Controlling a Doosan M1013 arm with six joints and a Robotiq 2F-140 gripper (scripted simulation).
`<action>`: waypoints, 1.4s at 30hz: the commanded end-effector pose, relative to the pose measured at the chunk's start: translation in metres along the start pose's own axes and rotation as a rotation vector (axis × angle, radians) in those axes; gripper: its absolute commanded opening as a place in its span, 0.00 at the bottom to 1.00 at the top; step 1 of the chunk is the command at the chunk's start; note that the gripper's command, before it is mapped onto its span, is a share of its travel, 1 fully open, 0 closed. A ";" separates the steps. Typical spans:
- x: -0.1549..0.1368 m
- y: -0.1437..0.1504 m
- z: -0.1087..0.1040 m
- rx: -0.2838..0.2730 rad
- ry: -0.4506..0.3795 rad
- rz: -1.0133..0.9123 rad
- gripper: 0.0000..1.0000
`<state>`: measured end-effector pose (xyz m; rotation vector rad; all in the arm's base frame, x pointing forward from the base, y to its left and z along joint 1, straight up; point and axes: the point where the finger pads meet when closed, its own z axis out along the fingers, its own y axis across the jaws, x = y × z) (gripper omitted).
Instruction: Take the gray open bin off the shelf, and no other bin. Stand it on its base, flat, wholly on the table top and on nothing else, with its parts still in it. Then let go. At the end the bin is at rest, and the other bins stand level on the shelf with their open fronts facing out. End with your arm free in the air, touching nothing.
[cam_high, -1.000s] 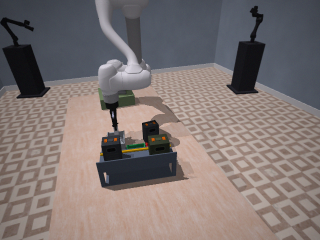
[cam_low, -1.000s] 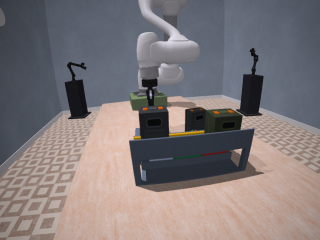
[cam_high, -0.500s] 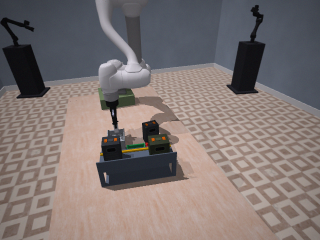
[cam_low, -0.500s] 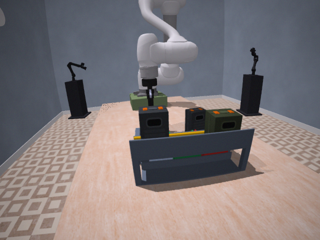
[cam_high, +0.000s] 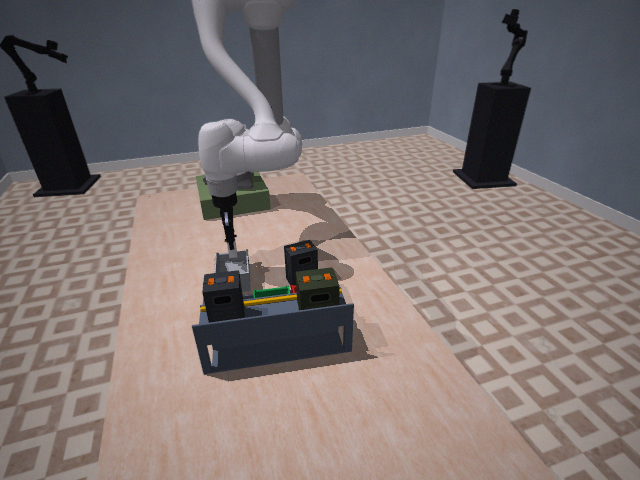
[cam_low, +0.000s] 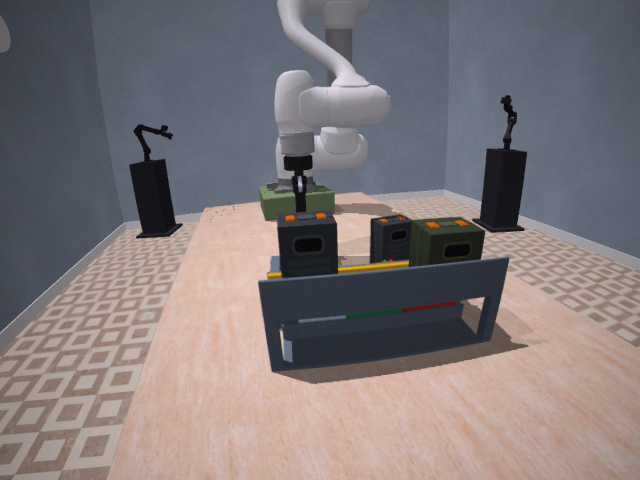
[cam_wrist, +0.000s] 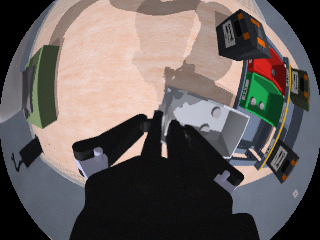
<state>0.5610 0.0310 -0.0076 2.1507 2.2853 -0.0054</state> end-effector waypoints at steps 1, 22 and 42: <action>0.000 0.000 0.000 -0.001 0.000 0.000 0.00; 0.000 0.007 0.000 -0.001 0.000 0.000 0.00; 0.000 0.006 0.008 -0.001 0.000 0.000 0.00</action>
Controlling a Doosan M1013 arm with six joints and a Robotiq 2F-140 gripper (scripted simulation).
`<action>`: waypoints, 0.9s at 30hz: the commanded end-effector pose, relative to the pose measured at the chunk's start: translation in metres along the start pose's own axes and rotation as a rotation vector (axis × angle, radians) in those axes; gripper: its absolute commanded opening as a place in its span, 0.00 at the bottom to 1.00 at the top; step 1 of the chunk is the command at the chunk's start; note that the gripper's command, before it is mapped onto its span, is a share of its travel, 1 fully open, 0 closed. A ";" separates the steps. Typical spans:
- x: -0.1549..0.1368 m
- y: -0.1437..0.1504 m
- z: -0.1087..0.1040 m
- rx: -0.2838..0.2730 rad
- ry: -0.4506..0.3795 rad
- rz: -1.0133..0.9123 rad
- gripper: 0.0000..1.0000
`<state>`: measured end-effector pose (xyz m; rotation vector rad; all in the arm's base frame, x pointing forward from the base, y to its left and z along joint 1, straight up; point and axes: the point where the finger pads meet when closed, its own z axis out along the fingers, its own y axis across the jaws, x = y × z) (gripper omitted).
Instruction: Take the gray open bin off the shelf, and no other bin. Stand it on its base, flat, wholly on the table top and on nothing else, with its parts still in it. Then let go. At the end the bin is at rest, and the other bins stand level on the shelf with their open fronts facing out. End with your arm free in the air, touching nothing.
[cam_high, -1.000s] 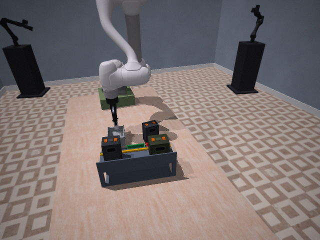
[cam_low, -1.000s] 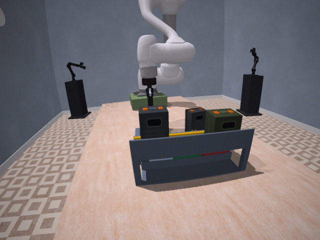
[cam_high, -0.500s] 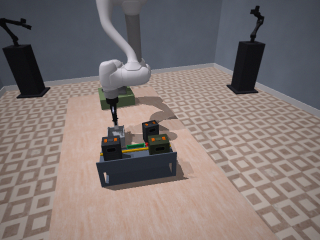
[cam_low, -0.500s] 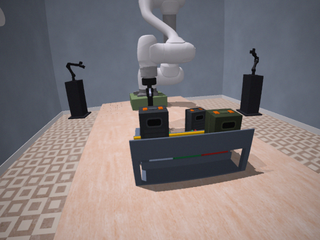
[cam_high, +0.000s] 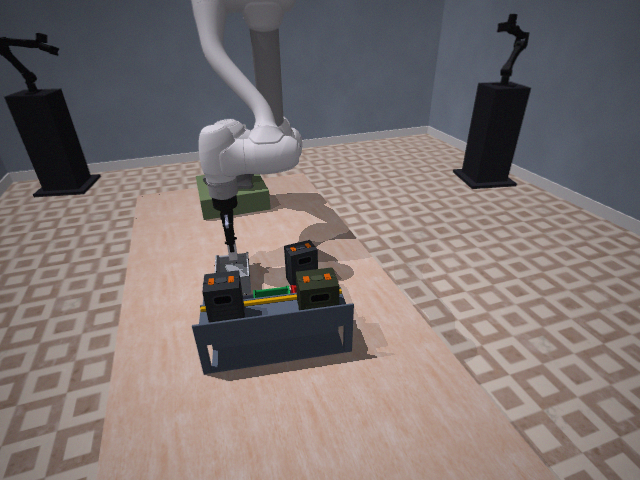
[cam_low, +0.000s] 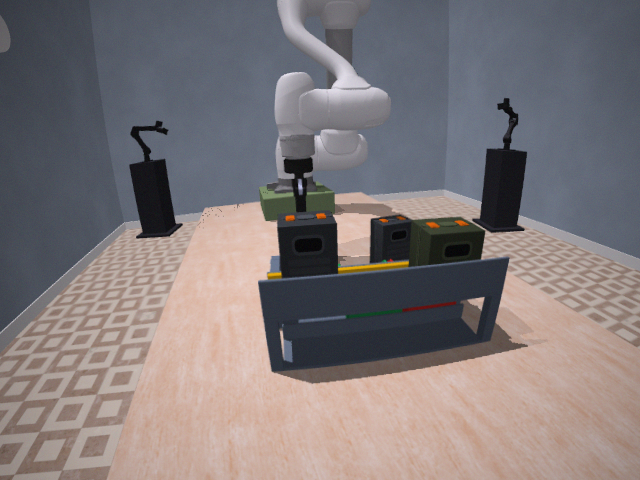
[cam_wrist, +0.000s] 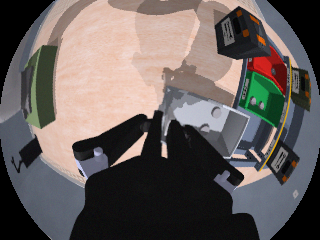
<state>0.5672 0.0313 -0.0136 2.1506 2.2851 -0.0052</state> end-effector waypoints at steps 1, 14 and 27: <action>0.000 0.000 0.002 -0.001 0.000 0.000 0.00; 0.000 0.000 0.008 -0.001 0.000 0.000 0.00; 0.000 0.000 0.010 -0.001 0.000 0.000 0.00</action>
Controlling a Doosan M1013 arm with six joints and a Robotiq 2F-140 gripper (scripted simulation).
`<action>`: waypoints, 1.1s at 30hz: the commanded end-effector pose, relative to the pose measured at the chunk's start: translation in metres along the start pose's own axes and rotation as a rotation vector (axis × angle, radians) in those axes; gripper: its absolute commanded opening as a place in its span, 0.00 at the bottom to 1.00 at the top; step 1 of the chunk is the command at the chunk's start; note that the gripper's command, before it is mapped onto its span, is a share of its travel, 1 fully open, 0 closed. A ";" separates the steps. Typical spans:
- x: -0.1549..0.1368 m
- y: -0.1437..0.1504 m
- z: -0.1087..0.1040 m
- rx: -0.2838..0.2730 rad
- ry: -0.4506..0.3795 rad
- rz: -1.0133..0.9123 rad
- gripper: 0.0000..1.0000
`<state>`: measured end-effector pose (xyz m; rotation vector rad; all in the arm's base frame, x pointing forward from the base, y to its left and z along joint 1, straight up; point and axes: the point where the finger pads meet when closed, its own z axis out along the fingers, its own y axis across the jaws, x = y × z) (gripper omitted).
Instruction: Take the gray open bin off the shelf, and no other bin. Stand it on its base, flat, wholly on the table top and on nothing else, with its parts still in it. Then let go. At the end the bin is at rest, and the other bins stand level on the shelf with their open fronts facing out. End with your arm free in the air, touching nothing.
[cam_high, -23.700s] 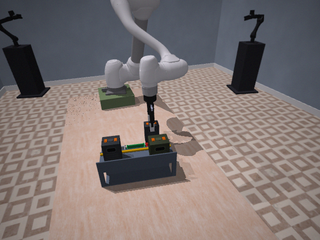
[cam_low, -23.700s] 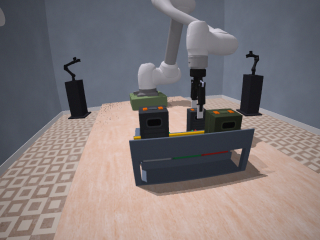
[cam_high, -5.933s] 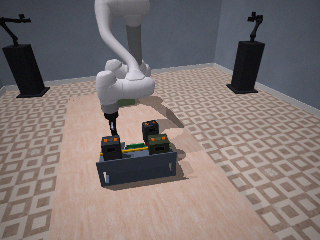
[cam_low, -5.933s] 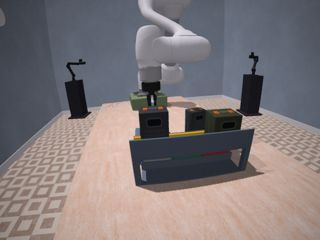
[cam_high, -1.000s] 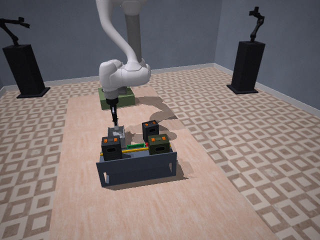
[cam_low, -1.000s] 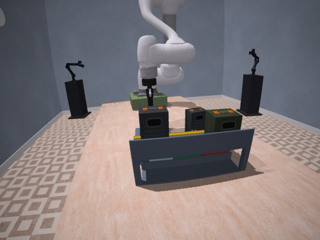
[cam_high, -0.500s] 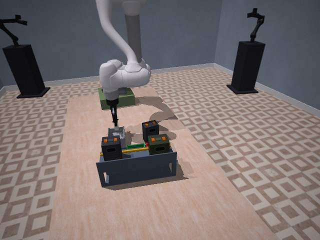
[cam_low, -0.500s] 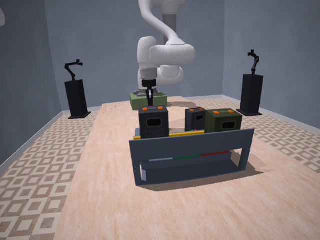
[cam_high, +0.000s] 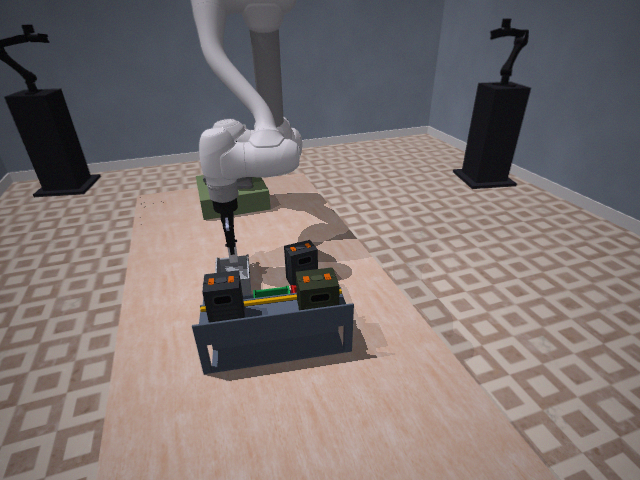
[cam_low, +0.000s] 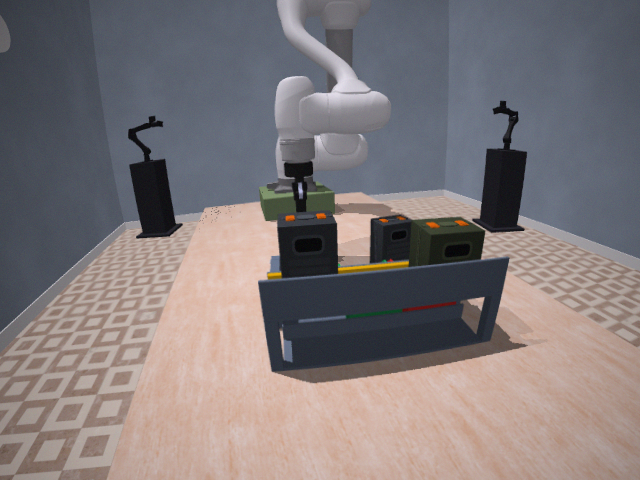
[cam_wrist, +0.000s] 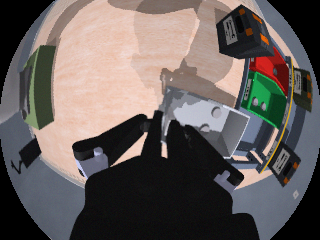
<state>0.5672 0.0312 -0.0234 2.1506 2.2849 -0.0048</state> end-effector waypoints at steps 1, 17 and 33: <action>0.000 0.000 0.001 0.000 0.000 0.000 0.00; 0.000 0.000 0.008 0.000 0.000 0.000 0.00; 0.000 0.000 0.012 0.000 0.000 0.000 0.00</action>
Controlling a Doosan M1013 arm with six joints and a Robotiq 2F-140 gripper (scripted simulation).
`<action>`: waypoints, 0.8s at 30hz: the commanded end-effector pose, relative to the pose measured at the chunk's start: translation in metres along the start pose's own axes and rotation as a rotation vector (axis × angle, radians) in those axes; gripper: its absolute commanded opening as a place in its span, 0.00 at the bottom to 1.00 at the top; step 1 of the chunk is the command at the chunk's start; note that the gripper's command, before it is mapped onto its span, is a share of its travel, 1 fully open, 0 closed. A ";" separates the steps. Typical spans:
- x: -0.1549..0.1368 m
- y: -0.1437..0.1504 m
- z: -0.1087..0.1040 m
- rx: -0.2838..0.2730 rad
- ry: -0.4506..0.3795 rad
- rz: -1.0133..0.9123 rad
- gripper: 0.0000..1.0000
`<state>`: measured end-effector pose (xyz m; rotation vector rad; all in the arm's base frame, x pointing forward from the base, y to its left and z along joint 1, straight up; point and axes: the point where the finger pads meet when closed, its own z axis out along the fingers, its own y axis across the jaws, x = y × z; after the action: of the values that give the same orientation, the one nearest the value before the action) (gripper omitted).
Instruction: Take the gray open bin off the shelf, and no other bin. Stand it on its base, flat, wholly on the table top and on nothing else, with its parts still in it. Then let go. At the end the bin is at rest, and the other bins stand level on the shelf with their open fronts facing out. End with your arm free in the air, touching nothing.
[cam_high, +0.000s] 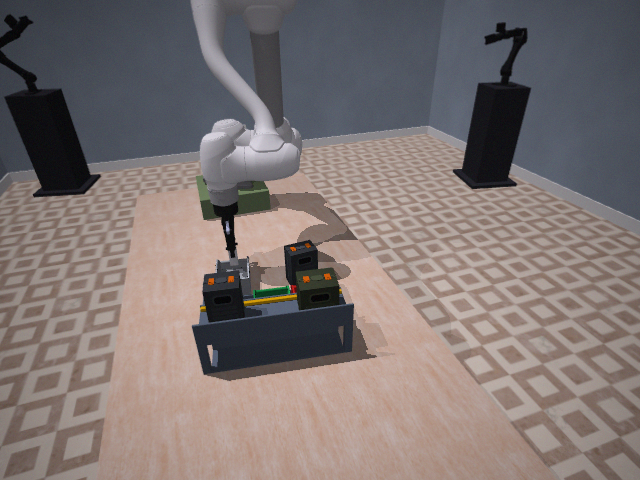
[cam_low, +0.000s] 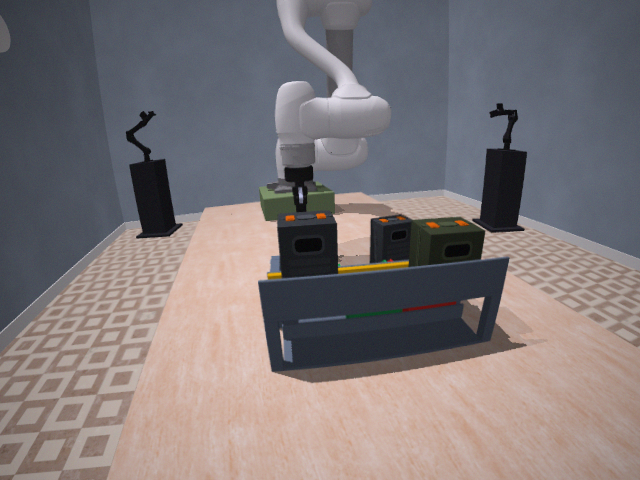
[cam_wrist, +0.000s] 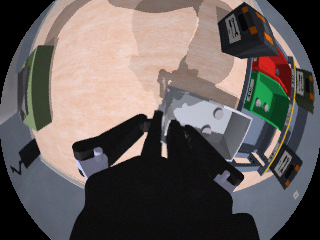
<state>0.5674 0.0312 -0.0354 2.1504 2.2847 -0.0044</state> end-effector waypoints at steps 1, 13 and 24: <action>0.000 0.000 0.000 0.000 0.000 0.000 0.00; 0.000 0.000 0.000 0.000 0.000 0.000 0.57; 0.000 0.000 0.000 0.000 0.000 0.000 0.57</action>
<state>0.5674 0.0312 -0.0355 2.1504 2.2847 -0.0044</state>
